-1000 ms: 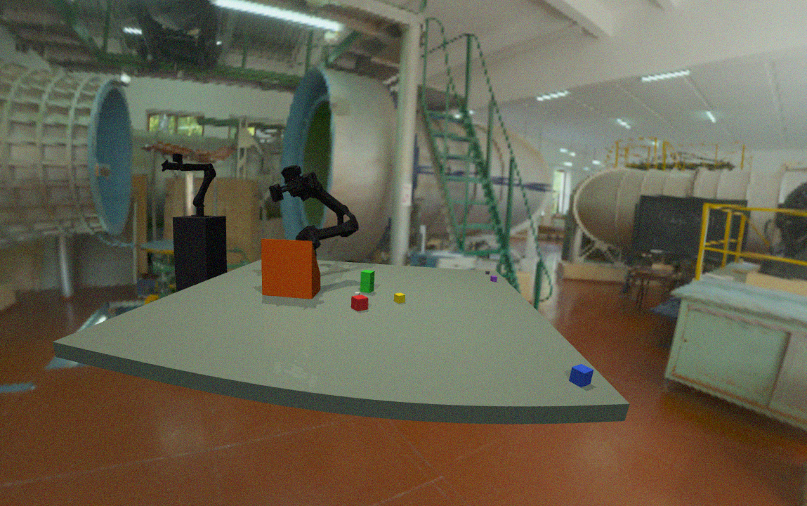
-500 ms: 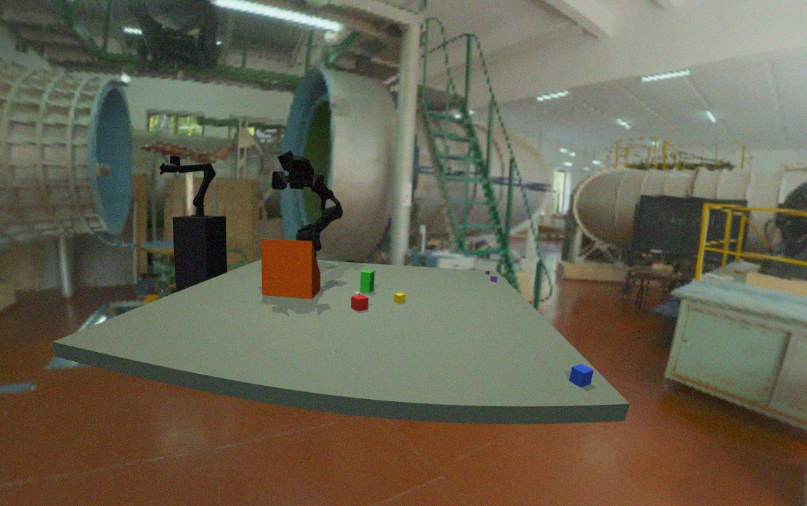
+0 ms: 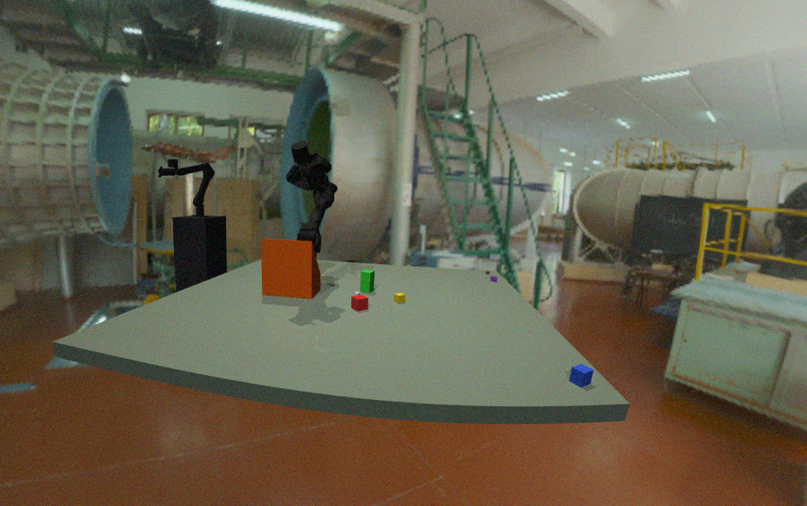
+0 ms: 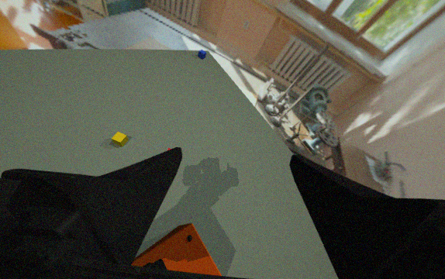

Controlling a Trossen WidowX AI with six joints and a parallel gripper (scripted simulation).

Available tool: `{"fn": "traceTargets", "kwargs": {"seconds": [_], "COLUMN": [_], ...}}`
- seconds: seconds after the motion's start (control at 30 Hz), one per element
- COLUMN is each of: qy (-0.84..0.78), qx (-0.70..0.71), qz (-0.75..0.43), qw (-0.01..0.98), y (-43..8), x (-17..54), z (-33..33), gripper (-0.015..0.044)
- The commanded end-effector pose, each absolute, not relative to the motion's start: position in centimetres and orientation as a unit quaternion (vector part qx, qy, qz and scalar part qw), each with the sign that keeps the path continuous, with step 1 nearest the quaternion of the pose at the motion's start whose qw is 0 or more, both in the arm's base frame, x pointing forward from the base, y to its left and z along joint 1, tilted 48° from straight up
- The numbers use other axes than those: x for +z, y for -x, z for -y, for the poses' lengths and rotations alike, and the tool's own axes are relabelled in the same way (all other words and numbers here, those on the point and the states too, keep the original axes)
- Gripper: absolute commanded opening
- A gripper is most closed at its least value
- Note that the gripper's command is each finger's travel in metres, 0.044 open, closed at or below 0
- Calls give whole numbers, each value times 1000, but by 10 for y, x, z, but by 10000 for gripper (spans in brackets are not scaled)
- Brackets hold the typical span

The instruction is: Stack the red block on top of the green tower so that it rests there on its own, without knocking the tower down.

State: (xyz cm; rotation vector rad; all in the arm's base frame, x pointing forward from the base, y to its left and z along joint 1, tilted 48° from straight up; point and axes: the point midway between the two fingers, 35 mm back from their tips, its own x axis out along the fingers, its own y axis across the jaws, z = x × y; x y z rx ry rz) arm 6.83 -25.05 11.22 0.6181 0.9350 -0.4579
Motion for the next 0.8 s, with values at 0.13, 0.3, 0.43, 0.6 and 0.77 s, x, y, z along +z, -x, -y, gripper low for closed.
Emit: {"fn": "traceTargets", "kwargs": {"seconds": [0.13,0.3,0.43,0.6,0.77], "qy": [-249,-219,-192,-157,-123], "qx": [-79,9,78,166,254], "qz": [-485,-506,-518,-528,-531], "qw": [835,834,830,818,799], "y": [-112,-138,-158,-181,-202], "x": [80,59,42,18,-7], "z": [246,238,231,216,196], "gripper": [440,440,440,440,440]}}
